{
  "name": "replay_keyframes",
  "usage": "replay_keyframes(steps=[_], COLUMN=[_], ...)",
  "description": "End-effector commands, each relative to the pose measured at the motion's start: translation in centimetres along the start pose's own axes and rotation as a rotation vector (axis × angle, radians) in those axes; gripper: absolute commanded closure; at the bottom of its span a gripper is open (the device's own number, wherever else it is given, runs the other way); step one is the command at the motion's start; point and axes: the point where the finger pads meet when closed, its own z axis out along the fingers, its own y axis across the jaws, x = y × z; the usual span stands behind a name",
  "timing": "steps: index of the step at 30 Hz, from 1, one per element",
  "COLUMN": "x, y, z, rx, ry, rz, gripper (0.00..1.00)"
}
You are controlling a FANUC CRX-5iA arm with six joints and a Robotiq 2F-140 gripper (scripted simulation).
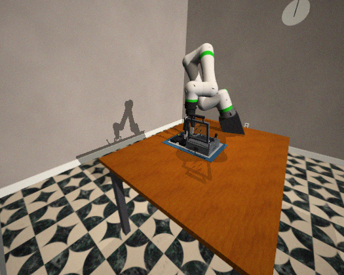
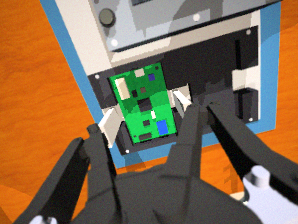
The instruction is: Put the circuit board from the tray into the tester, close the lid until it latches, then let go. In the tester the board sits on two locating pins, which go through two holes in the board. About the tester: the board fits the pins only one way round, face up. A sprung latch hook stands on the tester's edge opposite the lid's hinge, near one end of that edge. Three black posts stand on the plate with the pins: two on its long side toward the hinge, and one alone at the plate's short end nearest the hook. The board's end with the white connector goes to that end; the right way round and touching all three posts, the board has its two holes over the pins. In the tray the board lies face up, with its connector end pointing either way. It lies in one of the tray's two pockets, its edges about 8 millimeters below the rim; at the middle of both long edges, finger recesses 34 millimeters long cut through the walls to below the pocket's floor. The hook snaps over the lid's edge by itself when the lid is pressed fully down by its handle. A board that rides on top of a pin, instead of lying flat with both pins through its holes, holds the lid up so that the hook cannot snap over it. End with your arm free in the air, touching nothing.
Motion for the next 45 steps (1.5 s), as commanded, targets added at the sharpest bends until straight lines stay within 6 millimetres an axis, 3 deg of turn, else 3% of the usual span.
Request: replay_keyframes(steps=[1, 43, 45], x=[0.0, 0.0, 0.0], y=[0.02, 0.02, 0.02], z=[0.06, 0.09, 0.09], rx=[0.0, 0.0, 0.0], ry=[0.0, 0.0, 0.0], rz=[0.0, 0.0, 0.0], gripper=[0.42, 0.42, 0.46])
